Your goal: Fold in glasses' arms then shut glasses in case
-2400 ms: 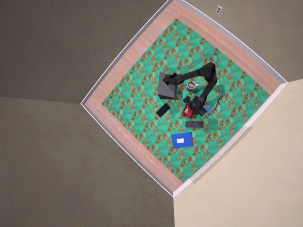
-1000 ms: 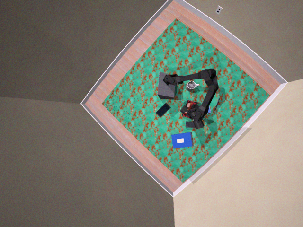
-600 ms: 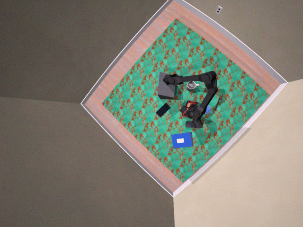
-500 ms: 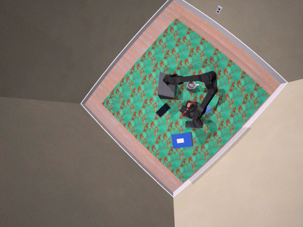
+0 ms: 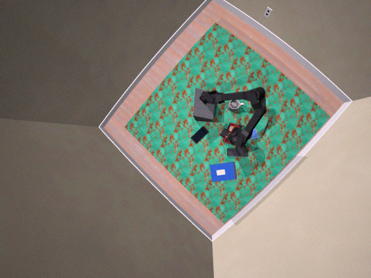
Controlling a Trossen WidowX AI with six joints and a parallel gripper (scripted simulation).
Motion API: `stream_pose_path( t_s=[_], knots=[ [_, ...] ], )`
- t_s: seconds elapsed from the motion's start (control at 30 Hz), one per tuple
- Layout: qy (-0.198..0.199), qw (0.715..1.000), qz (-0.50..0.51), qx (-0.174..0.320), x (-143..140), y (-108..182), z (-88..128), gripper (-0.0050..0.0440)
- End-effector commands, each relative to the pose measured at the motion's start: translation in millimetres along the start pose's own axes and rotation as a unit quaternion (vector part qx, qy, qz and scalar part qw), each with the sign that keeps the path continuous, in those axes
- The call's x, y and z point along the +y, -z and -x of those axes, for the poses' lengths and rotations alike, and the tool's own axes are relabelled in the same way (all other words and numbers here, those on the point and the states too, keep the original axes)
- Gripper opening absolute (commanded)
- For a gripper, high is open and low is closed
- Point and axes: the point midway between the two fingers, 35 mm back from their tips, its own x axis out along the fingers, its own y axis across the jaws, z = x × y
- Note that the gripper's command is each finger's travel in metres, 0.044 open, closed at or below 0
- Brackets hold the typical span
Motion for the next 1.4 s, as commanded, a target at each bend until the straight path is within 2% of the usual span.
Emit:
stream_pose_path(
  t_s=[0.0,1.37],
  knots=[
    [0.000,1.000,0.001,0.000,2,-4,0,0.0000],
    [0.000,1.000,0.001,0.000,8,-28,0,0.0000]
  ],
)
